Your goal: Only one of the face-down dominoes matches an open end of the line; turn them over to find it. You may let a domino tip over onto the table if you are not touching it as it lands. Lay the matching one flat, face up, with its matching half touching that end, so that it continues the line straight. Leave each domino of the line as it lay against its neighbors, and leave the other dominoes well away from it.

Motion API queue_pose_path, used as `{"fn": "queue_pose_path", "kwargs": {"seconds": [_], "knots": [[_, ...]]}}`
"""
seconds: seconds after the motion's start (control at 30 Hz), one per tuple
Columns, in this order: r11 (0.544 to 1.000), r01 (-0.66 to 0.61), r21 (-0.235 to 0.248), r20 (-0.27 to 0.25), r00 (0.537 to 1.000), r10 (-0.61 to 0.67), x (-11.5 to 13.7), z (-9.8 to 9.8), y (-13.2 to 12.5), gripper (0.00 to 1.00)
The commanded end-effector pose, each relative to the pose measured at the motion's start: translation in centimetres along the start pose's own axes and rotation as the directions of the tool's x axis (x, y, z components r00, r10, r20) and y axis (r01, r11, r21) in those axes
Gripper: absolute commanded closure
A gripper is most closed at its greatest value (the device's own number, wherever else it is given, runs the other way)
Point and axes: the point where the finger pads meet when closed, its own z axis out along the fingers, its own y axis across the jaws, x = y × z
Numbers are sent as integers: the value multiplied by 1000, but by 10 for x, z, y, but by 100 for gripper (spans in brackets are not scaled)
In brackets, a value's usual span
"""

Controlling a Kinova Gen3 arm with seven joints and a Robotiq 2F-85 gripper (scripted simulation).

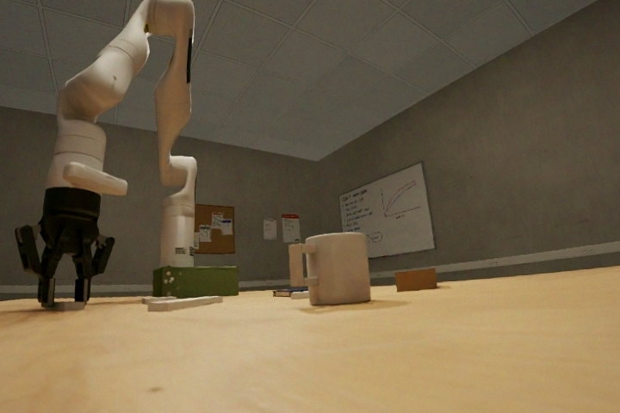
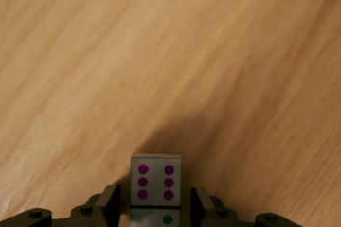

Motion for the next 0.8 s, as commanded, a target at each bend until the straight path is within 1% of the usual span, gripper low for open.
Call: {"fn": "queue_pose_path", "kwargs": {"seconds": [0.0, 0.63, 0.67, 0.77], "knots": [[1000, 0, -2, -1, 1000, 0, 0, 1, 1, 51], [1000, 0, -2, -1, 1000, 0, 0, 2, 1, 51], [1000, 0, -2, -1, 1000, 0, 0, 2, 1, 69], [1000, 0, -2, -1, 1000, 0, 0, 2, 1, 69]]}}
